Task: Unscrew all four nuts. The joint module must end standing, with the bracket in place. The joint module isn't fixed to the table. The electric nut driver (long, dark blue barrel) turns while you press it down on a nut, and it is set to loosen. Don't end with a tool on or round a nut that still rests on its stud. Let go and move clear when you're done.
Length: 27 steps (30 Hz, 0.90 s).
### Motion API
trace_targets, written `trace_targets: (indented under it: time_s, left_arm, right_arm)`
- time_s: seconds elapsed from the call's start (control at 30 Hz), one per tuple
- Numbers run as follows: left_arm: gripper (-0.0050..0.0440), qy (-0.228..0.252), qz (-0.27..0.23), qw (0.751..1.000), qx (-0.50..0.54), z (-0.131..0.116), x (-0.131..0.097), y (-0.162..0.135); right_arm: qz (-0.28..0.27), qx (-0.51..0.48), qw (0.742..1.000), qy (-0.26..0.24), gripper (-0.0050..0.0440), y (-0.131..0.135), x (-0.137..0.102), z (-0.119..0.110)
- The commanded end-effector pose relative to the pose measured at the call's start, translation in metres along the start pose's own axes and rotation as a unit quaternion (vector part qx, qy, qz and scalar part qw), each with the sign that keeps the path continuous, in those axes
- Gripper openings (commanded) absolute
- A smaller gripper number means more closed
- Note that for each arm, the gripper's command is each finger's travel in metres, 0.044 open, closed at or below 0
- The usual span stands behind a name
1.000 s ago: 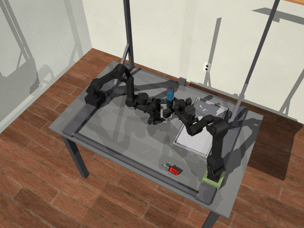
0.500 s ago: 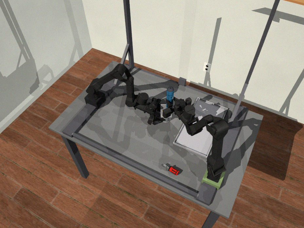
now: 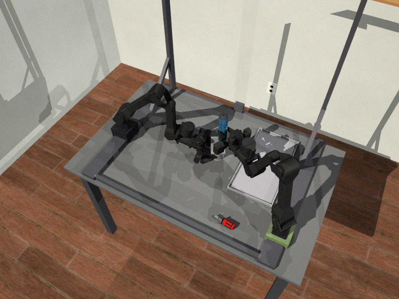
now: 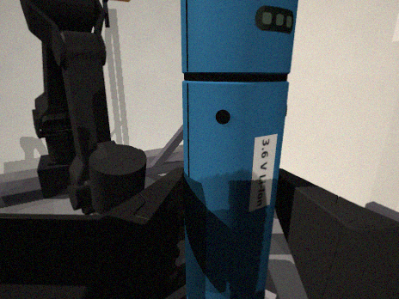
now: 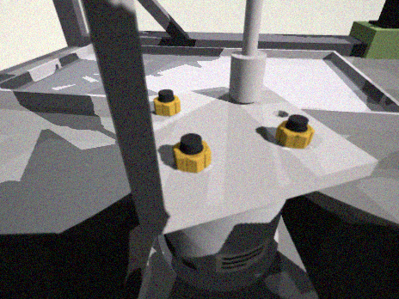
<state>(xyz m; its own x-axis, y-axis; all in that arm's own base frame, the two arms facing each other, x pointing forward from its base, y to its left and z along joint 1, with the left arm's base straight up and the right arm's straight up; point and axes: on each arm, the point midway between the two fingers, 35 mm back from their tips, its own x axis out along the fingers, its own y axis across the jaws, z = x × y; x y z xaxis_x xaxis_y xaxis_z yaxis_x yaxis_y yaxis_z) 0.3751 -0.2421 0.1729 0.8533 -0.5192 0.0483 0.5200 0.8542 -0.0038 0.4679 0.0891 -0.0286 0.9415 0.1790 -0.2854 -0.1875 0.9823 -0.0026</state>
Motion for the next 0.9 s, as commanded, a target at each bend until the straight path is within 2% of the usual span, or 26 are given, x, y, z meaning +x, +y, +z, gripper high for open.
trace_targets:
  time_s: [0.0, 0.87]
  left_arm:
    - [0.0162, -0.007, 0.0, 1.0, 0.0, 0.006, 0.003, 0.002]
    - [0.0162, -0.012, 0.0, 1.0, -0.001, 0.024, 0.007, 0.003]
  right_arm:
    - [0.0, 0.001, 1.0, -0.019, 0.0242, 0.0, 0.001, 0.016]
    - [0.0, 0.001, 1.0, -0.019, 0.0242, 0.0, 0.001, 0.016]
